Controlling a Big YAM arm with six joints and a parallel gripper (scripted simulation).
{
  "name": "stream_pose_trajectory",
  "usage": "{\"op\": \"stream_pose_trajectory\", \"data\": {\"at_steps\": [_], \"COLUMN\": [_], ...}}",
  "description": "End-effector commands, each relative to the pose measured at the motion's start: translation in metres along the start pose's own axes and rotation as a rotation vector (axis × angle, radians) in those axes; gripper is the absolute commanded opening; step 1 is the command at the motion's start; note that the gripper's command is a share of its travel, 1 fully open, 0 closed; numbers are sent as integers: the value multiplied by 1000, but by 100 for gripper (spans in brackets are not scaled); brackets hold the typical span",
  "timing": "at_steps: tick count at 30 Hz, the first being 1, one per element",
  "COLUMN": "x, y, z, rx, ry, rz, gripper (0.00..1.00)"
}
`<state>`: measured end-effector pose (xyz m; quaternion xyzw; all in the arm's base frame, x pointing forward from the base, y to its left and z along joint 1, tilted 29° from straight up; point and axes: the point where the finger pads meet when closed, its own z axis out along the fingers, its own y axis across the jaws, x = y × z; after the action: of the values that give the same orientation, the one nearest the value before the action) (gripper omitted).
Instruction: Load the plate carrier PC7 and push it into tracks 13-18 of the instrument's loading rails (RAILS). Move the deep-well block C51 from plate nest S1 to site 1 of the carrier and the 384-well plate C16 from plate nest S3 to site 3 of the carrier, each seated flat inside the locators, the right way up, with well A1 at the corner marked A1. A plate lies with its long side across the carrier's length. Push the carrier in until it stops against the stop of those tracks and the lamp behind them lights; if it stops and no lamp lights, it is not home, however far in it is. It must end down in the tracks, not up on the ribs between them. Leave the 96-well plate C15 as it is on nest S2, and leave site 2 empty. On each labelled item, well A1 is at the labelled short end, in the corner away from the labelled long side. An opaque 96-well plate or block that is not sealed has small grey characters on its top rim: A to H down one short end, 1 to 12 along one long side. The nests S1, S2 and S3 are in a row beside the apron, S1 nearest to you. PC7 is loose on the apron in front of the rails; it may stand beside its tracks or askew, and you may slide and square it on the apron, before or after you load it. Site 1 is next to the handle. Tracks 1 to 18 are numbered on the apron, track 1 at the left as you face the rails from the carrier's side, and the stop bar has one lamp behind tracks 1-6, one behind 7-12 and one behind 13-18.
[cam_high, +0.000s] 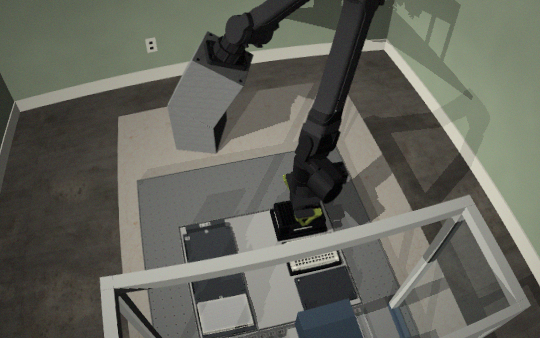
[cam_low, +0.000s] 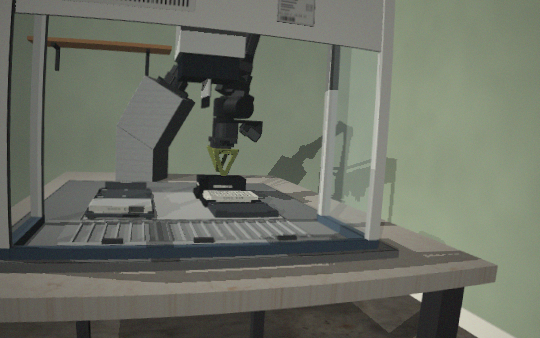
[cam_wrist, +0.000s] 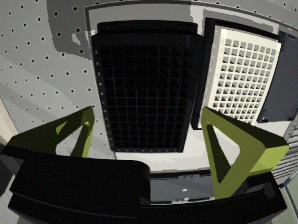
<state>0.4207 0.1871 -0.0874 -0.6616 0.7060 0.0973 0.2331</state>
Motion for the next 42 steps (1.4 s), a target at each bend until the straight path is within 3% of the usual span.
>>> {"op": "stream_pose_trajectory", "data": {"at_steps": [1,8,10,13,15,16,19,25,32,33,36,42], "x": [-4,-8,-13,-8,-8,-12,-7,-12,-7,-14,-7,-9], "y": [-8,-6,-12,-7,-7,-14,-6,-10,-5,-14,-4,-6], "z": [-4,9,6,14,14,7,19,19,30,18,34,37], "rx": [18,12,28,13,13,34,13,26,11,40,11,17], "ry": [-7,-9,-16,-9,-9,-17,-9,-16,-8,-21,-8,-11], "rz": [-3,-5,-12,-5,-5,-12,-5,-11,-5,-16,-4,-7], "gripper": [100,100,100,100,100,100,100,100,100,100,100,100]}}
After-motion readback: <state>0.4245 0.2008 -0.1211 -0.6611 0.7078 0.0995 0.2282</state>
